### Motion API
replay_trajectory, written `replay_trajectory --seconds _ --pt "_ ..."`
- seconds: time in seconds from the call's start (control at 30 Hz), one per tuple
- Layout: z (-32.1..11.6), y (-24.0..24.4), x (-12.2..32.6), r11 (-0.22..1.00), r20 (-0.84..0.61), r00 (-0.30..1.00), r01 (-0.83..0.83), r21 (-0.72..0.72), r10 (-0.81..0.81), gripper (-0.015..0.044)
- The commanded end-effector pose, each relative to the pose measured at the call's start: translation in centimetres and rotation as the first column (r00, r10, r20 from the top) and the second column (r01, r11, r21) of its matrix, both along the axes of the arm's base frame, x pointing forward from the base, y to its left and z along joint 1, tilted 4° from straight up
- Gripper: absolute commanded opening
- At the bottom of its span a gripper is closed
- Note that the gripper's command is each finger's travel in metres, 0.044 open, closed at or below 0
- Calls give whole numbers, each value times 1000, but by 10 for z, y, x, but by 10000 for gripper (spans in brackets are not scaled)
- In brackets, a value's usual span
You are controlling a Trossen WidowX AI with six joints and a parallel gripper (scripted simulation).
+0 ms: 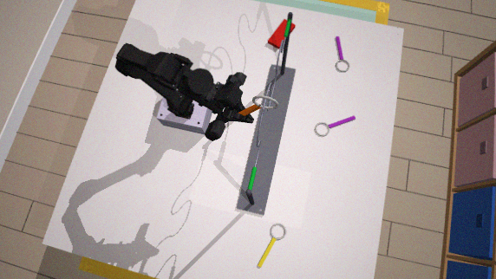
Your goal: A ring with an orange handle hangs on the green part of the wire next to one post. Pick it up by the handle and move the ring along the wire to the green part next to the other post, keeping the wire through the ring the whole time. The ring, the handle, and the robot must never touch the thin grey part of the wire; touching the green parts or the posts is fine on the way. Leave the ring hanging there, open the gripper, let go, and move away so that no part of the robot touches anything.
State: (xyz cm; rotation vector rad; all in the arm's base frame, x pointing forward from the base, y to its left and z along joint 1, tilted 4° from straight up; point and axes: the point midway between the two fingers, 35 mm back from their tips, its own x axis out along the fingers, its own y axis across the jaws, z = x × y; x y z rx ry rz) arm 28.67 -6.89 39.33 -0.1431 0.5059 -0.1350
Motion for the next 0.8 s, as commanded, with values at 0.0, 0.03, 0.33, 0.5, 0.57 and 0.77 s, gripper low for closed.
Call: replay_trajectory --seconds 0.0,0.03,0.33,0.5,0.57,0.77 --pt "0 -1 -1 999 3 1000 -3 -47 3 -150" --pt "1 -1 -1 998 3 1000 -3 -59 3 -150" --pt "1 -5 0 985 7 1000 -2 -171 3 -150" --pt "2 -6 0 973 8 1000 -1 -232 3 -150" --pt "2 -7 0 967 9 1000 -1 -256 3 -150" --pt "3 -9 0 945 11 1000 0 -327 4 -150"
